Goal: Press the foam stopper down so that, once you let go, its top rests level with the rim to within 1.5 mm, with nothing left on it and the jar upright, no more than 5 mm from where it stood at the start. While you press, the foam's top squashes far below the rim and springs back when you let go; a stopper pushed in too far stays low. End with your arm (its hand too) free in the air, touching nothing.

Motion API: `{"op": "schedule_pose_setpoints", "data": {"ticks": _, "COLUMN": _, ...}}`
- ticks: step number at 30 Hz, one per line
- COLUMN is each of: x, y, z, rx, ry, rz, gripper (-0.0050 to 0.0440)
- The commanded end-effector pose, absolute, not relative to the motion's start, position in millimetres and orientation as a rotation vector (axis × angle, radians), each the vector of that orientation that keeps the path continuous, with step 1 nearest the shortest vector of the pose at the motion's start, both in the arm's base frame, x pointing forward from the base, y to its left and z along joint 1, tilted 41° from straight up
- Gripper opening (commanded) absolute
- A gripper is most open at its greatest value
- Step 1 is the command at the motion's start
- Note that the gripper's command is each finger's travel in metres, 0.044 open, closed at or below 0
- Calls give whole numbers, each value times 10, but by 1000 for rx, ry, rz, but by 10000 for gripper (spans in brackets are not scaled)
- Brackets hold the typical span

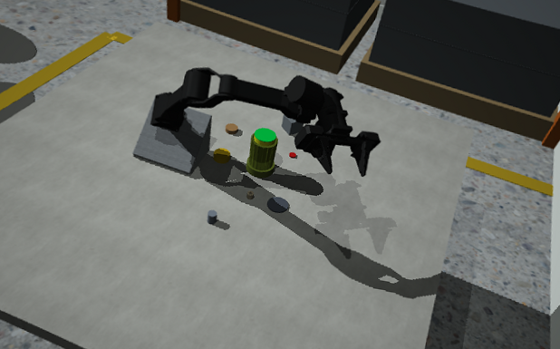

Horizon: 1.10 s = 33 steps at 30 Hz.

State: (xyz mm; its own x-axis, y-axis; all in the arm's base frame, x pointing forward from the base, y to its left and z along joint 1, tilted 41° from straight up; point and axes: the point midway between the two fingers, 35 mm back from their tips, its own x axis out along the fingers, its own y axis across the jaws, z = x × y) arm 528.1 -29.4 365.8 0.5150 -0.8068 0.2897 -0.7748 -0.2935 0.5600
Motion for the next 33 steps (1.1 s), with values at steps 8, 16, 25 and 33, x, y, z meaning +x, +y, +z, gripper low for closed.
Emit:
{"op": "schedule_pose_setpoints", "data": {"ticks": 8, "x": 5544, "y": 141, "z": 3232, "rx": 1814, "ry": -896, "rz": -322, "gripper": 256}}
{"op": "schedule_pose_setpoints", "data": {"ticks": 16, "x": 5637, "y": 577, "z": 2578, "rx": 1437, "ry": -446, "rz": -527, "gripper": 64}}
{"op": "schedule_pose_setpoints", "data": {"ticks": 25, "x": 5443, "y": 943, "z": 1846, "rx": 1023, "ry": -2, "rz": -635, "gripper": 0}}
{"op": "schedule_pose_setpoints", "data": {"ticks": 33, "x": 4970, "y": 1165, "z": 1184, "rx": 597, "ry": 418, "rz": -663, "gripper": 0}}
